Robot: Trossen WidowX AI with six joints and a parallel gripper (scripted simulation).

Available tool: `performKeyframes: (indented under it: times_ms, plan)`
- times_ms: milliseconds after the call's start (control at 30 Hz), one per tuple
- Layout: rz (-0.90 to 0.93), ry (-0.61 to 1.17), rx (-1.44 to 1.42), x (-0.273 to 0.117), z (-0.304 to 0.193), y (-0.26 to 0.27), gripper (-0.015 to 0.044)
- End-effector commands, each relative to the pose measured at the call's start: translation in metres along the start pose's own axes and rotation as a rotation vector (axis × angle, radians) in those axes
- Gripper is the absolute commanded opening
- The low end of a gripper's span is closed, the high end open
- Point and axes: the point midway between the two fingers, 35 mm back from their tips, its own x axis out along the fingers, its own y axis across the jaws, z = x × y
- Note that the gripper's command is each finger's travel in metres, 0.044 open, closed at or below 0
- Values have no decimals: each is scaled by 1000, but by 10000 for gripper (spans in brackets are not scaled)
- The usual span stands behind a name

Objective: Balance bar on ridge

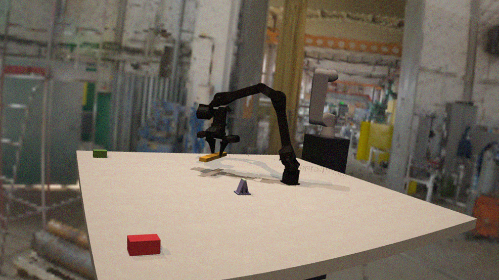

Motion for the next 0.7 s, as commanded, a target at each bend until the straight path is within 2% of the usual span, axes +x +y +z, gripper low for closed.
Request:
performKeyframes:
  times_ms: [0, 400, 667]
  plan:
    - [-14, -4, 3, -14, 0, -1, 0]
    - [-12, -5, 5, -38, 1, 3, 0]
    - [-11, -8, 70, -39, 28, 12, 0]
